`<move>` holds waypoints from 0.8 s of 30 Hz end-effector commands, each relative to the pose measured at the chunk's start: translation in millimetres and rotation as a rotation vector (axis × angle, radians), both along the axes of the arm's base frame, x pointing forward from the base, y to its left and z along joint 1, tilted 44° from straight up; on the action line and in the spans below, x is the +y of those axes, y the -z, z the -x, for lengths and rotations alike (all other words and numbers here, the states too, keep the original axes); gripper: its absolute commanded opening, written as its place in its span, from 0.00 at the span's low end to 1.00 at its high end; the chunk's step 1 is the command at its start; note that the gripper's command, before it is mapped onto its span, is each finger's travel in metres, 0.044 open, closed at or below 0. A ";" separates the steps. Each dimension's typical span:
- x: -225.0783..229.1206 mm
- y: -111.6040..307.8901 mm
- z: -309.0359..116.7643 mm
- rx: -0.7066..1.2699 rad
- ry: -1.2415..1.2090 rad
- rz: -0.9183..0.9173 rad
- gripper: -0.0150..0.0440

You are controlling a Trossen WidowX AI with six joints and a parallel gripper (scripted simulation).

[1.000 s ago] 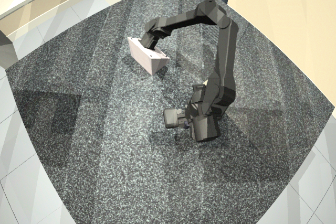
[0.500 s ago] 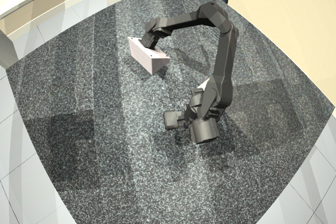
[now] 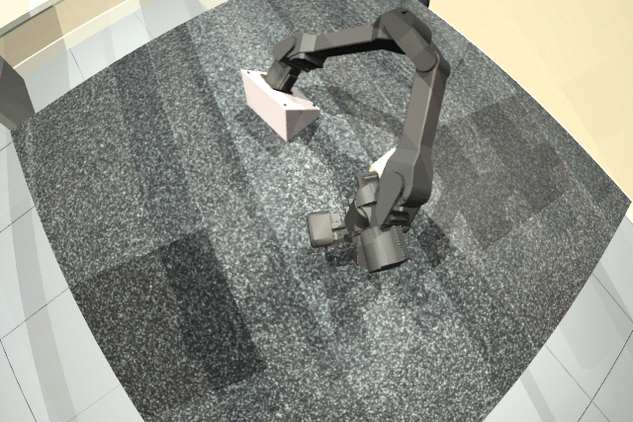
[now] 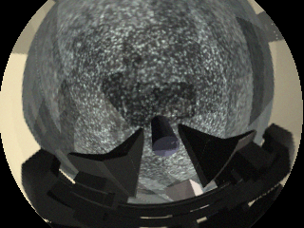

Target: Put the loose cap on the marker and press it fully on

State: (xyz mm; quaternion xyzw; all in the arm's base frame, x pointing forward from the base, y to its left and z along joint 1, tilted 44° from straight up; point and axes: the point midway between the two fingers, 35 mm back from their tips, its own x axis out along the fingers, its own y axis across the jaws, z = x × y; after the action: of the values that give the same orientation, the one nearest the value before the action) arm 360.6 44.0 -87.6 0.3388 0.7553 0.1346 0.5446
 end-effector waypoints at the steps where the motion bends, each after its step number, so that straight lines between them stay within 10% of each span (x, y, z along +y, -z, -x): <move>1: 1.7 2.5 0.9 0.003 0.006 -0.004 0.57; 15: -1.7 -0.5 -0.1 0.002 0.006 -0.004 0.25; 24: -21.0 -20.9 -6.1 0.002 0.006 -0.002 0.25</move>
State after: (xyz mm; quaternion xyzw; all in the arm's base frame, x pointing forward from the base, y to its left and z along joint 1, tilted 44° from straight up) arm 362.6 32.1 -76.4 0.3443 0.7571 0.1334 0.5390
